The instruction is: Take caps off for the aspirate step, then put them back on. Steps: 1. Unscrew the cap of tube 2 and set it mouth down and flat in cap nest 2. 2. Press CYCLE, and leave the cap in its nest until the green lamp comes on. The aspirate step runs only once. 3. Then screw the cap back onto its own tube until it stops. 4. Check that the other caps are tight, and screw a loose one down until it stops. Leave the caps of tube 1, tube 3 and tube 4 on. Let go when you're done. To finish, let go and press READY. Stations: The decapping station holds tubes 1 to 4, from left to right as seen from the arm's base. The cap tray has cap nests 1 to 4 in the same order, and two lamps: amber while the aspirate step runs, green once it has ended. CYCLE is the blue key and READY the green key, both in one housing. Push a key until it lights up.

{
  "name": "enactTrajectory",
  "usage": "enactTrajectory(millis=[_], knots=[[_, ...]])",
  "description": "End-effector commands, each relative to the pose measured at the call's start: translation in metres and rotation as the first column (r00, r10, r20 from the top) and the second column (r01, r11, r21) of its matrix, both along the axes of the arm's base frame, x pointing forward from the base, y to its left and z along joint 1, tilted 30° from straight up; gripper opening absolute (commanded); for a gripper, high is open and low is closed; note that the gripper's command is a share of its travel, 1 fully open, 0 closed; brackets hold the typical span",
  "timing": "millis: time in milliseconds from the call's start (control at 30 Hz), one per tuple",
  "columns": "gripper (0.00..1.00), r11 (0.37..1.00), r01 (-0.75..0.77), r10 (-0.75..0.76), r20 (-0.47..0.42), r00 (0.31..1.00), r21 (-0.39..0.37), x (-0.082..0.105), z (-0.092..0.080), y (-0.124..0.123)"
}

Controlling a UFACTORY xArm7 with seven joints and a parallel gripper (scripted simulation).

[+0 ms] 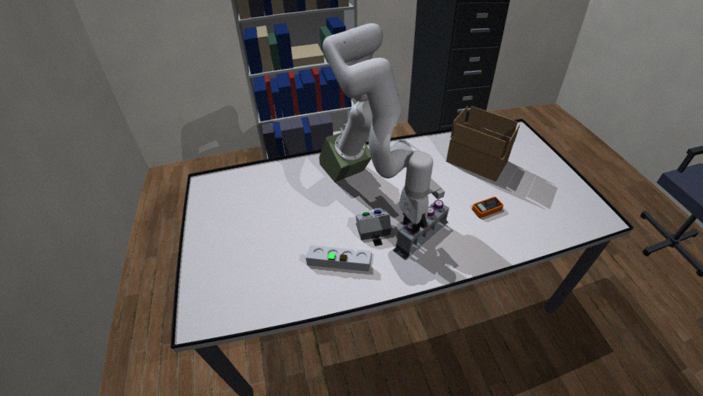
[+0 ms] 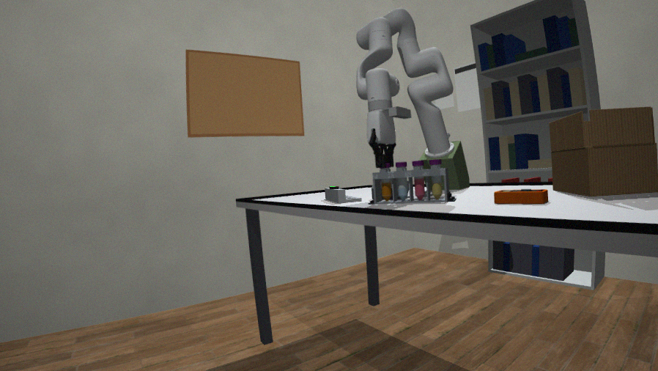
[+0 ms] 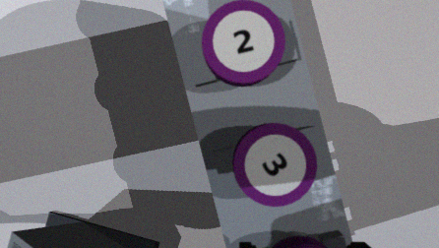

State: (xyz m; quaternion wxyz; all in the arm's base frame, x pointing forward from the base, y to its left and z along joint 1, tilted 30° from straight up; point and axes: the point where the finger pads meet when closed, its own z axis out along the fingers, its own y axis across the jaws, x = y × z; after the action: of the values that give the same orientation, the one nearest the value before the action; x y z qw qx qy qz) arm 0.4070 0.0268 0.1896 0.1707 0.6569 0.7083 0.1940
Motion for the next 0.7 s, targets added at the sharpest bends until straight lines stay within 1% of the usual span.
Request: enactTrajectory(millis=[0, 367, 433, 567, 633, 667], knots=[[0.46, 1.0, 0.0, 0.0, 0.004, 1.0, 0.001, 0.001, 0.002, 0.0], [0.46, 1.0, 0.0, 0.0, 0.004, 1.0, 0.0, -0.016, 0.03, -0.002], [0.46, 1.0, 0.0, 0.0, 0.004, 1.0, 0.0, -0.016, 0.03, -0.002], [0.46, 1.0, 0.0, 0.0, 0.004, 1.0, 0.0, -0.021, 0.041, -0.002], [0.46, 1.0, 0.0, 0.0, 0.004, 1.0, 0.0, -0.022, 0.041, -0.002], [0.0, 0.997, 0.062, -0.061, -0.038, 0.997, 0.038, -0.028, 0.037, -0.007]])
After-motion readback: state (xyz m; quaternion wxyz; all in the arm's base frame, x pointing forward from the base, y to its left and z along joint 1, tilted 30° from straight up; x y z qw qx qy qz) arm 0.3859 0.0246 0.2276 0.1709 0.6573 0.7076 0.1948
